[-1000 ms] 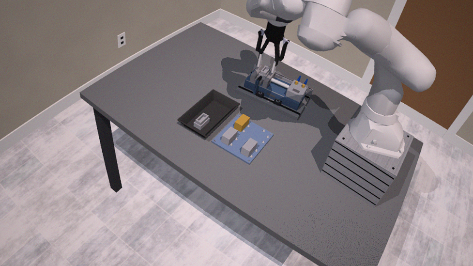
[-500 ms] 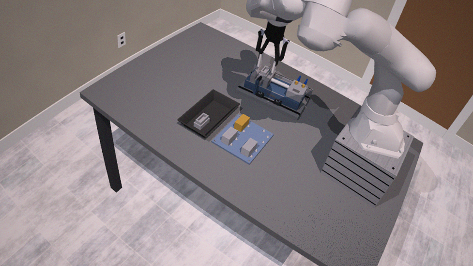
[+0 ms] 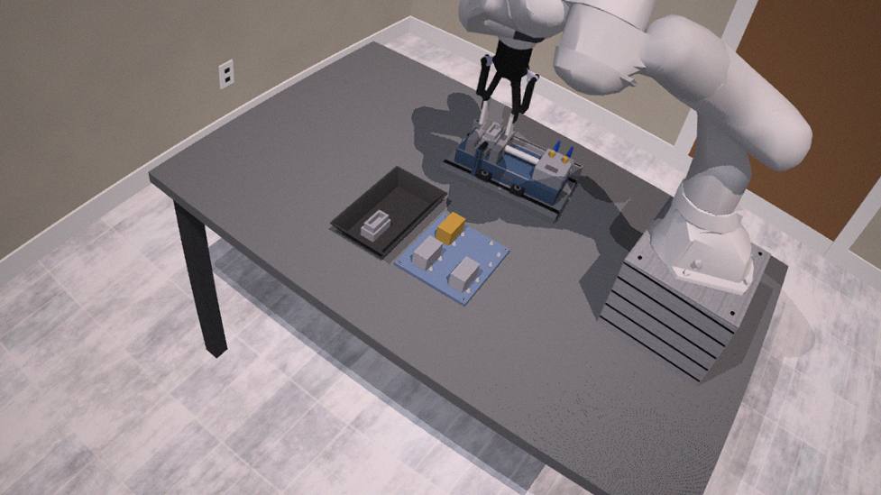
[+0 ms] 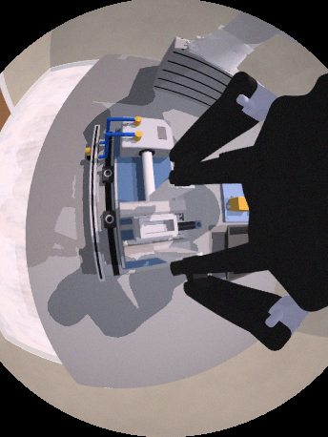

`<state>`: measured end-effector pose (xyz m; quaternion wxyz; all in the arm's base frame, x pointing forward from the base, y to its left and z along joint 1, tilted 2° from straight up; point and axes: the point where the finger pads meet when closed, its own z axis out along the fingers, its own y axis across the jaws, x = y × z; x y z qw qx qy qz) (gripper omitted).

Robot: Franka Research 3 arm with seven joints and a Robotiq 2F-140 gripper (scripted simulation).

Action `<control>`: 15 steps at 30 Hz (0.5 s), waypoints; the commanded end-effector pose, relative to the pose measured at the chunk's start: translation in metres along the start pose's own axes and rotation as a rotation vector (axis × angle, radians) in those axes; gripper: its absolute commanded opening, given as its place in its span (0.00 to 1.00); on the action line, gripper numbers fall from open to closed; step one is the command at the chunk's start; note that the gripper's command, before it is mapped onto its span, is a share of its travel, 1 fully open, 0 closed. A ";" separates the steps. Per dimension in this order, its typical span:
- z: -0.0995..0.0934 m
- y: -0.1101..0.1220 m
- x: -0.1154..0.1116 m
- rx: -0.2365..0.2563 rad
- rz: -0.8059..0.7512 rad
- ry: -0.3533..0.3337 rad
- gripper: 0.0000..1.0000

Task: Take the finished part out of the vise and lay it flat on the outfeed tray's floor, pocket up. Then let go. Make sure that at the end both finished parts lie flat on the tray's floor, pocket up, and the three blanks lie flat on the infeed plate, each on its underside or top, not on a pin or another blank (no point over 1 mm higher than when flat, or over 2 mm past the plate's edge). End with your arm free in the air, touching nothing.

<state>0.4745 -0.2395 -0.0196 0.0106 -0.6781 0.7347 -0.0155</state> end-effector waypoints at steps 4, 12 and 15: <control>0.000 -0.001 0.001 0.003 -0.004 0.001 0.40; 0.000 -0.002 0.001 0.003 -0.004 0.001 0.40; 0.000 -0.003 0.001 0.003 -0.004 0.001 0.40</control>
